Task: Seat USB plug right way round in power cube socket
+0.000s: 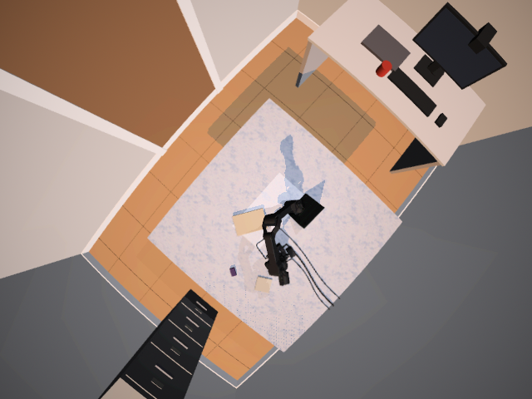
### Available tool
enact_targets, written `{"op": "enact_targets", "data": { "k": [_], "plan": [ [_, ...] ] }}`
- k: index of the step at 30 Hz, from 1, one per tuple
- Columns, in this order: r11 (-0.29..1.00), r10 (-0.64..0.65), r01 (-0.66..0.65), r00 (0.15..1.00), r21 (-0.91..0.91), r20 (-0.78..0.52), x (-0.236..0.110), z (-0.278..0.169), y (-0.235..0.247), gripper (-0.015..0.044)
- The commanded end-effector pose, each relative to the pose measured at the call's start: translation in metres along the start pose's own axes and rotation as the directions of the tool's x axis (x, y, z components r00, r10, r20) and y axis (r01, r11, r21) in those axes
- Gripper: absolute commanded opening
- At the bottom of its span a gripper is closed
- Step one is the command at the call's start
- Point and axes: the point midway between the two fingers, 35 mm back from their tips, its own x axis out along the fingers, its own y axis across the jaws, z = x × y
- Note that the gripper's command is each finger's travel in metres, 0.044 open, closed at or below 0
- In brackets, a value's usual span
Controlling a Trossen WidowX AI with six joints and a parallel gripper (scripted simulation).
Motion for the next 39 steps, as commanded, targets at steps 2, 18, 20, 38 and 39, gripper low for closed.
{"op": "enact_targets", "data": {
  "k": [2, 18, 20, 38, 39],
  "plan": [
    [1.0, 0.004, -0.004, 1.0, -0.008, 0.002, 0.0006, 0.0003, 0.0005, 0.0],
    [1.0, 0.004, -0.004, 1.0, -0.011, 0.004, 0.0025, 0.0008, 0.0005, 0.0],
    [1.0, 0.004, -0.004, 1.0, -0.011, 0.004, 0.0027, 0.0008, 0.0005, 0.0],
    [1.0, 0.004, -0.004, 1.0, -0.011, 0.004, 0.0049, 0.0007, 0.0005, 0.0],
    [1.0, 0.004, -0.004, 1.0, -0.011, 0.004, 0.005, 0.0007, 0.0005, 0.0]
  ]
}}
